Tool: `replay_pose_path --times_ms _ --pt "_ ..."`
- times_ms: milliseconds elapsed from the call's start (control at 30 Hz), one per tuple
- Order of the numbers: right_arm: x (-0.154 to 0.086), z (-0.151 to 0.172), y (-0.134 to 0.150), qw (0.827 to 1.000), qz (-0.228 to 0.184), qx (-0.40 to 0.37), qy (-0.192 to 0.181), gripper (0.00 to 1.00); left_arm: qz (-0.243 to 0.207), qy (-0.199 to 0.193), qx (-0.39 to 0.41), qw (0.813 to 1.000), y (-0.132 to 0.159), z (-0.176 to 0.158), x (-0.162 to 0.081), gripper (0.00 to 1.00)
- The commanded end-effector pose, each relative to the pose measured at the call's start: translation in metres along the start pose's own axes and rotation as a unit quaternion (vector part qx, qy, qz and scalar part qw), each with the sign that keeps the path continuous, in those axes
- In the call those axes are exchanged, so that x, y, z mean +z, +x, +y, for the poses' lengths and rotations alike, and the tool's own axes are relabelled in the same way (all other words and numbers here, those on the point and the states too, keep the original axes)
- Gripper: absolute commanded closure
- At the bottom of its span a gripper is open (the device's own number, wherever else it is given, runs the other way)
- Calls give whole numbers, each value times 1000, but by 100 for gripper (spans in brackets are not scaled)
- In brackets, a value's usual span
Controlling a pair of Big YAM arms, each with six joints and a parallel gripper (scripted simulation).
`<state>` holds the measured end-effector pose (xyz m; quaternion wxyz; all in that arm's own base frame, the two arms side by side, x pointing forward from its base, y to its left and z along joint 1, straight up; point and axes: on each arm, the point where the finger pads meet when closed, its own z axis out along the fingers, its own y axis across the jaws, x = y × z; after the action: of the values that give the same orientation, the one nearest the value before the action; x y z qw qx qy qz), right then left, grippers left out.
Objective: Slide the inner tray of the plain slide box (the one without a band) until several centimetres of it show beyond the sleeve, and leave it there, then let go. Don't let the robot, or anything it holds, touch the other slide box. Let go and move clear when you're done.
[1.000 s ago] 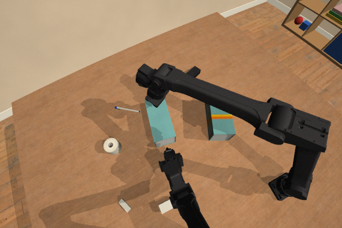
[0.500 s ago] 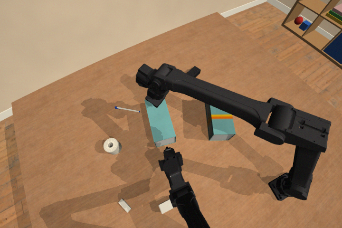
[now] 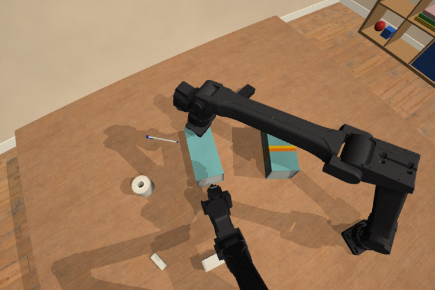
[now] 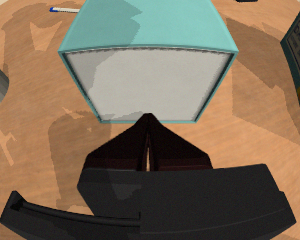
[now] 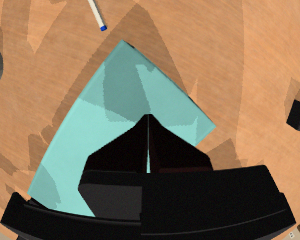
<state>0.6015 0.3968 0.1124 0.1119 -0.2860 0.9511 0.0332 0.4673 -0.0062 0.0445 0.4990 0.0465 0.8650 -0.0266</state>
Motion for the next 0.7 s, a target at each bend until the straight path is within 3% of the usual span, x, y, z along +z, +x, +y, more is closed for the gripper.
replay_pose_path --times_ms 0,667 --pt "61 0 29 998 68 0 0 100 -22 3 -1 1000 -27 -3 13 100" --pt "61 0 29 998 68 0 0 100 -29 4 3 1000 -37 -4 21 100"
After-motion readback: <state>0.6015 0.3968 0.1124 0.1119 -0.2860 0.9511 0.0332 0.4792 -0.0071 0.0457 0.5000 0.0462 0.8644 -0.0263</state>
